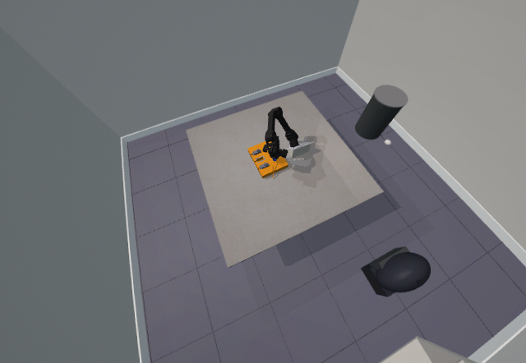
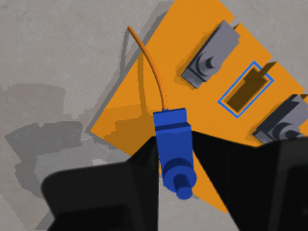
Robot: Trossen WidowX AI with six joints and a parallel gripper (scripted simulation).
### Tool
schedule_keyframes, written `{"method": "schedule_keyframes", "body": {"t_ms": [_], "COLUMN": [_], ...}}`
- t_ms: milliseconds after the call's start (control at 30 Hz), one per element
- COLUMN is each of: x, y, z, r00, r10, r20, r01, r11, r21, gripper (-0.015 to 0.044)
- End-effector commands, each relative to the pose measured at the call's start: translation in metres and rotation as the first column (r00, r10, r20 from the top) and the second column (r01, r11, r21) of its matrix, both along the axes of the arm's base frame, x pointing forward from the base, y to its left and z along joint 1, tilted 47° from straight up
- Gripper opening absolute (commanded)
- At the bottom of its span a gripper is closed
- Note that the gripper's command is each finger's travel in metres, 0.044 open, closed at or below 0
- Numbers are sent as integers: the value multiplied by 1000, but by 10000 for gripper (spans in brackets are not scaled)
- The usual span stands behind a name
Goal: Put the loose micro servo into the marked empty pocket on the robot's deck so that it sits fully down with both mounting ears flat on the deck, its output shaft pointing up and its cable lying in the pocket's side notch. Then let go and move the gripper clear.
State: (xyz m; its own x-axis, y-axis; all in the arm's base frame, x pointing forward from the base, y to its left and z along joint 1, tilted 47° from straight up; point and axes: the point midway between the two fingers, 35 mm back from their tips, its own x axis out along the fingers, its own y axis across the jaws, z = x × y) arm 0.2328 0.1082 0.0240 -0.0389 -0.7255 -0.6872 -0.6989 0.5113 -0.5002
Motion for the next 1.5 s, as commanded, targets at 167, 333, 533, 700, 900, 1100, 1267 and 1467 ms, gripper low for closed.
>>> {"method": "schedule_keyframes", "body": {"t_ms": [167, 333, 533, 700, 900, 1100, 1267, 1467], "x": [4, 4, 4, 4, 4, 4, 4, 4], "y": [-14, -32, -49, -49, -49, -49, -49, -49], "z": [17, 36, 54, 54, 54, 54, 54, 54], "r00": [1000, 1000, 1000, 999, 970, 900, 812, 712], "r10": [8, 8, 8, -30, -162, -293, -392, -470], "r20": [-2, -2, -3, 38, 180, 323, 433, 522], "r01": [-8, -8, -8, 30, 164, 300, 404, 488], "r11": [1000, 1000, 1000, 1000, 986, 954, 912, 865], "r21": [-2, -3, -5, -6, 1, 29, 68, 114], "gripper": [0, 0, 0, 0, 0, 0, 0, 0]}}
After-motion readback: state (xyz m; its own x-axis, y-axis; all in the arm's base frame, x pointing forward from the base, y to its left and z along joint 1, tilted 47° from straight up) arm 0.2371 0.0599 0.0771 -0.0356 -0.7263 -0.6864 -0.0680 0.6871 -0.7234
